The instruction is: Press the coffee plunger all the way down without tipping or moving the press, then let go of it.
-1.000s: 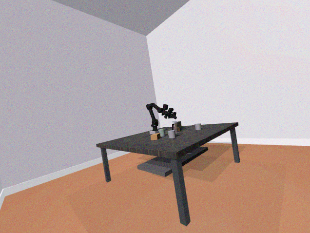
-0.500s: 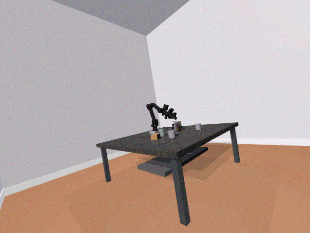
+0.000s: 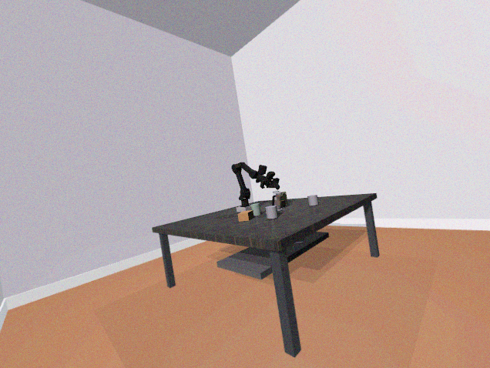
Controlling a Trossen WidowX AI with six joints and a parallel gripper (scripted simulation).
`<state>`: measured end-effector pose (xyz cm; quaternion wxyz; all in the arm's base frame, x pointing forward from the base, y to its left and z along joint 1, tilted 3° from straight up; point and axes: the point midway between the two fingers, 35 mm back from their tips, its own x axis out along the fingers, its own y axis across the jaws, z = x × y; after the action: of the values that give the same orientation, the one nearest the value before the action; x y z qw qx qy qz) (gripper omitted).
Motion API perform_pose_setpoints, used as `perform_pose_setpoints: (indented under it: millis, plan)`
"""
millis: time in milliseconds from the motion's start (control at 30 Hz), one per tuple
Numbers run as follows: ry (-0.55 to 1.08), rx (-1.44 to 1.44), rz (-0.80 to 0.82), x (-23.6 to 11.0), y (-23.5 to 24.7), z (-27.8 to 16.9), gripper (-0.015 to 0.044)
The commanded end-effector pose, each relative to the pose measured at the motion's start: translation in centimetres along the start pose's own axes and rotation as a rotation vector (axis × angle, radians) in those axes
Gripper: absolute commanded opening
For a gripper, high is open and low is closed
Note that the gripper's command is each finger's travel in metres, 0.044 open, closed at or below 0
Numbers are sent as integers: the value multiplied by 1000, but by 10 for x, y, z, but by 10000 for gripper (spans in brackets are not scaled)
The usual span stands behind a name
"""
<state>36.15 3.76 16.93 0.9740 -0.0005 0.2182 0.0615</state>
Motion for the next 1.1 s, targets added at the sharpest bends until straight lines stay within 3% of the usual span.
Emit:
perform_pose_setpoints:
  millis: [0,733,1067]
  plan:
    - [25,10,0,3,0,-6,116]
    - [6,1,0,2,0,0,116]
    - [6,1,0,2,0,0,378]
